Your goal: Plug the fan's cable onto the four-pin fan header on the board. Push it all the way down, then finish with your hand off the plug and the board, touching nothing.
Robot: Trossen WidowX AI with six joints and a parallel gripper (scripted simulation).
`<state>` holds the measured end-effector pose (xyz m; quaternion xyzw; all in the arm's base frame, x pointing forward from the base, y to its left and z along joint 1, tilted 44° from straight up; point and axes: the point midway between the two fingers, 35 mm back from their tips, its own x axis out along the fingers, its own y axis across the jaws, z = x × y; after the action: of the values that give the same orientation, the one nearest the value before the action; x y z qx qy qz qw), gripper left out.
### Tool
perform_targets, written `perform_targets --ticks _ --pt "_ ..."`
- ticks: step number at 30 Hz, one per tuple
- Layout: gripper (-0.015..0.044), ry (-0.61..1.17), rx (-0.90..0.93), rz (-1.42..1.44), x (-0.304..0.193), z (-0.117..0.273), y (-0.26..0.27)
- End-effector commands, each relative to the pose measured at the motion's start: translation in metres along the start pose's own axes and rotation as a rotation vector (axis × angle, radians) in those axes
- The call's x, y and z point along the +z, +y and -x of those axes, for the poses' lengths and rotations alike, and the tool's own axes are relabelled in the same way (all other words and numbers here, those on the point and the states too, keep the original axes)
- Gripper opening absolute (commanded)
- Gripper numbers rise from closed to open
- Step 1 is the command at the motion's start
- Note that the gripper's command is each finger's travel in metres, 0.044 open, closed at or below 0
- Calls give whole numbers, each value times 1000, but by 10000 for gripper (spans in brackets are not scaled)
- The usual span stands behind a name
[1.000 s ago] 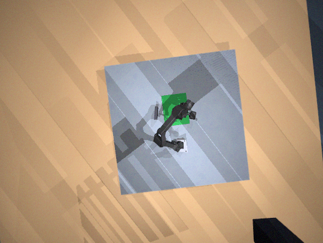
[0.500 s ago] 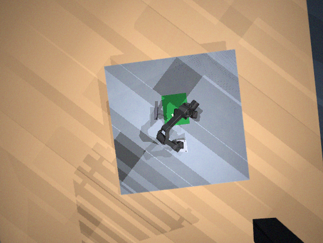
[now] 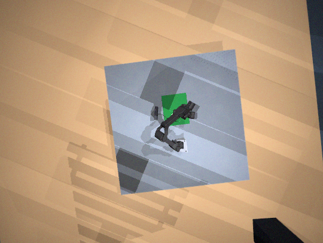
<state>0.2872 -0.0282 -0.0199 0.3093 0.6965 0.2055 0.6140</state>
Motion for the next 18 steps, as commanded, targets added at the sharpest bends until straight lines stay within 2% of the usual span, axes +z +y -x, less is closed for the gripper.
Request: perform_targets --ticks 1,18 --pt "440 3 5 -6 -1 -5 1" --pt "440 2 5 -6 0 -30 1"
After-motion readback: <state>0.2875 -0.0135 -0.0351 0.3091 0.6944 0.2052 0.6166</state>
